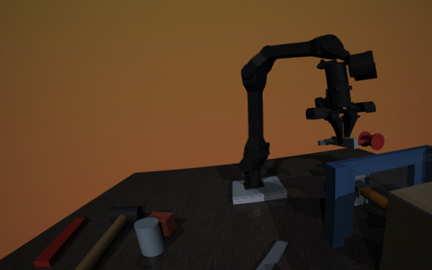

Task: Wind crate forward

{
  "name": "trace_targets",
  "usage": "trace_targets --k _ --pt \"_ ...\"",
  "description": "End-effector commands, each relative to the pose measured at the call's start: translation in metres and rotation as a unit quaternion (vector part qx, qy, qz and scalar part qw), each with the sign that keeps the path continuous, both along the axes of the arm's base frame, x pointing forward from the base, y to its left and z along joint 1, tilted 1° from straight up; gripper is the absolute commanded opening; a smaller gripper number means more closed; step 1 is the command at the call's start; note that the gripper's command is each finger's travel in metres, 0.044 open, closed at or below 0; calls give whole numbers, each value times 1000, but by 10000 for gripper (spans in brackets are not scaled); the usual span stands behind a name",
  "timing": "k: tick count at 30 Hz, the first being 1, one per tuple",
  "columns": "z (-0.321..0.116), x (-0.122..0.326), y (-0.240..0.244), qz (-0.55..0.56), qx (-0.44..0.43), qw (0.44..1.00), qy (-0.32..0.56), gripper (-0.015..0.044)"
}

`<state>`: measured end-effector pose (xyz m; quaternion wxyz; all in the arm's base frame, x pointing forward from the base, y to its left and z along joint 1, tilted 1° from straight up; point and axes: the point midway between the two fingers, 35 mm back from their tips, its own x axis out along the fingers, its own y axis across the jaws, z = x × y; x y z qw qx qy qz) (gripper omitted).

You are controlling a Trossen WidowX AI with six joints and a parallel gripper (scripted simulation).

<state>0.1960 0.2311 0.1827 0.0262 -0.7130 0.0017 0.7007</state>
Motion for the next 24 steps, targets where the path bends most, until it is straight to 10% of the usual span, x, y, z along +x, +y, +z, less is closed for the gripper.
trace_targets --k 1,24 --pt "-1 -8 3 36 -6 999 5 0" --pt "-1 -6 3 28 147 989 2 0"
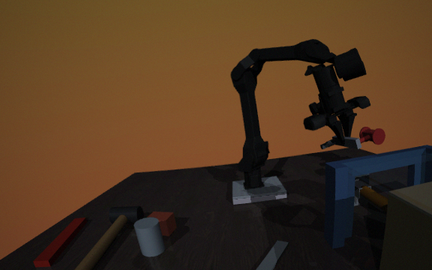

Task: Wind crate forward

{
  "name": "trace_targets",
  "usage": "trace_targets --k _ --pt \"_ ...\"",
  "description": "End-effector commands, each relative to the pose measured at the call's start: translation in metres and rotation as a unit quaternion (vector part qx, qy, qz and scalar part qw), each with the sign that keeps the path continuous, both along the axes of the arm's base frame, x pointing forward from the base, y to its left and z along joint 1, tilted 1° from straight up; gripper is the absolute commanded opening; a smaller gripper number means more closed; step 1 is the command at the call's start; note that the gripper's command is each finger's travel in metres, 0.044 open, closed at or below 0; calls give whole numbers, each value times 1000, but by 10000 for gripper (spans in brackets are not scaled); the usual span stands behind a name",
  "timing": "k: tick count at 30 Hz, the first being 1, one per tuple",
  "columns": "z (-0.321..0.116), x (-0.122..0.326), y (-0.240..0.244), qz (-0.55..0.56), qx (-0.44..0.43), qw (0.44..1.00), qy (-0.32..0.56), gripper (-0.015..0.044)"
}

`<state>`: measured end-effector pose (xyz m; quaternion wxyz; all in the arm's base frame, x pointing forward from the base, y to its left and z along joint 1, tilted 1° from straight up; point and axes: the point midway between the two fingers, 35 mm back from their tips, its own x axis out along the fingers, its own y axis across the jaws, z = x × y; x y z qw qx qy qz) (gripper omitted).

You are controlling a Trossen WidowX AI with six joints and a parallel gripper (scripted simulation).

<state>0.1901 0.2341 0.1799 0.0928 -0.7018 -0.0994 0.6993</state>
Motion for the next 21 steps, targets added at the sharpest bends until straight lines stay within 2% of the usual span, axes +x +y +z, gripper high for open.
trace_targets --k 1,21 --pt "2 0 0 2 34 999 -2 0" --pt "2 0 0 3 201 980 2 0"
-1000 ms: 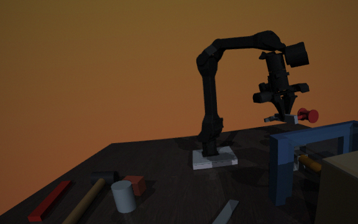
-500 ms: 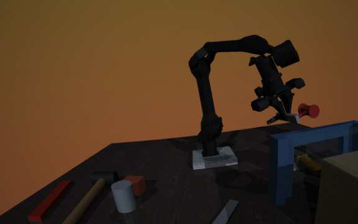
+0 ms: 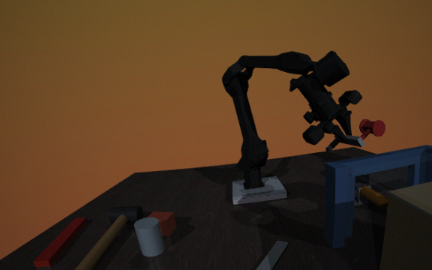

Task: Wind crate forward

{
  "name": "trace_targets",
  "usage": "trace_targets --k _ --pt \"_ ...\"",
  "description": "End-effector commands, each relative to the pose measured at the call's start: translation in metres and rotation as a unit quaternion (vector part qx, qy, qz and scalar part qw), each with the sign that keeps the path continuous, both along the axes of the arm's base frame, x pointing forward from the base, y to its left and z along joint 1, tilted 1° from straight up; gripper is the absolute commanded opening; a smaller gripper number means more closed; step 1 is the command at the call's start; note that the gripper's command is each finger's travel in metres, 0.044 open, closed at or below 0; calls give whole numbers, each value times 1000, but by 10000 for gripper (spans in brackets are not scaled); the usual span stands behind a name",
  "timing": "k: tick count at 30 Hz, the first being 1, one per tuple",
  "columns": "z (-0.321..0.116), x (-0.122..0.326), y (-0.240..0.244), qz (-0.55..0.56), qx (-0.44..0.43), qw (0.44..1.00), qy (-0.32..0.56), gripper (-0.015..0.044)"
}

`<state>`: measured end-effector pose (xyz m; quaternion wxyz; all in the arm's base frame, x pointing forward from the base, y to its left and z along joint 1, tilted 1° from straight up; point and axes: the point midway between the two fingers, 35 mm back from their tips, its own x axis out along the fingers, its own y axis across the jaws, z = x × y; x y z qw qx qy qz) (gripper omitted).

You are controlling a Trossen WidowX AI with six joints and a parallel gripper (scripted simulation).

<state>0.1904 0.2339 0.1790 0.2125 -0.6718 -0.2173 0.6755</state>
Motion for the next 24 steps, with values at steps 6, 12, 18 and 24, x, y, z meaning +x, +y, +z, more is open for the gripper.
trace_targets --k 6,12,18,24 --pt "2 0 0 3 79 997 -2 0" --pt "2 0 0 3 128 992 -1 0" --pt "2 0 0 4 177 984 1 0" --pt "2 0 0 4 226 974 2 0"
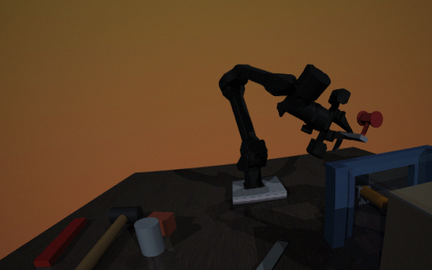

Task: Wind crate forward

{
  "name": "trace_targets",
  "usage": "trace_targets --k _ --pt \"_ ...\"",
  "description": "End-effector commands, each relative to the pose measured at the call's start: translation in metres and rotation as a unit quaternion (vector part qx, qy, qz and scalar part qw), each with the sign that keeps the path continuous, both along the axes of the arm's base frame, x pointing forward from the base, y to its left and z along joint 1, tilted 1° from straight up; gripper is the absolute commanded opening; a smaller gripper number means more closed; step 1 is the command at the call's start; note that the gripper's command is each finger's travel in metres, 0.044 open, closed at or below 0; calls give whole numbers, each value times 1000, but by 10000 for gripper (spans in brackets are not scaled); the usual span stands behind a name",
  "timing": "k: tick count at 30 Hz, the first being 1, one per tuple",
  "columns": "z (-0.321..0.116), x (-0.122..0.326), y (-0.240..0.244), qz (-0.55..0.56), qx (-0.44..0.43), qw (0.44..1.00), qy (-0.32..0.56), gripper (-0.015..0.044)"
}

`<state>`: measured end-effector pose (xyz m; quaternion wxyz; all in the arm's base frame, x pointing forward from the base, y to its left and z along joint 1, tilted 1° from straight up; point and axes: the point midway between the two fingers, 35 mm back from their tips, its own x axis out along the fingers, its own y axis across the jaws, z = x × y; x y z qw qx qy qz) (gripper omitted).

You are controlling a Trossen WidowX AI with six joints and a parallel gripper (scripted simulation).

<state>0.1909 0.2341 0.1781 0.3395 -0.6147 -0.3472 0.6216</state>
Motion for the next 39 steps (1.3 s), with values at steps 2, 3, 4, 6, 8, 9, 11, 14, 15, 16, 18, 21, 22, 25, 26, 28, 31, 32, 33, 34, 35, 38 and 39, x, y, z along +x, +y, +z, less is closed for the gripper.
trace_targets --k 2,3,4,6,8,9,11,14,15,16,18,21,22,25,26,28,31,32,33,34,35,38,39 --pt "3 -1 0 1 43 999 0 0" --pt "3 -1 0 2 54 999 0 0" --pt "3 -1 0 2 59 998 0 0" --pt "3 -1 0 2 75 997 1 0" --pt "3 -1 0 2 87 996 1 0" --pt "3 -1 0 2 96 995 1 0" --pt "3 -1 0 2 112 994 2 0" --pt "3 -1 0 2 137 991 3 0" --pt "3 -1 0 2 147 989 3 0" --pt "3 -1 0 3 155 988 3 0" --pt "3 -1 0 3 172 985 4 0" --pt "3 -1 0 3 190 982 4 0" --pt "3 -1 0 3 198 980 4 0" --pt "2 -1 0 3 223 975 5 0" --pt "2 -1 0 3 230 973 5 0" --pt "2 -1 0 2 247 969 6 0" --pt "2 -2 0 3 269 963 7 0" --pt "2 -2 -1 3 271 963 7 0" --pt "2 -2 -1 3 271 963 7 0" --pt "2 -2 -1 3 271 963 7 0" --pt "2 -2 -1 3 271 963 7 0" --pt "2 -2 -1 3 271 963 7 0" --pt "2 -2 -1 3 271 963 7 0"
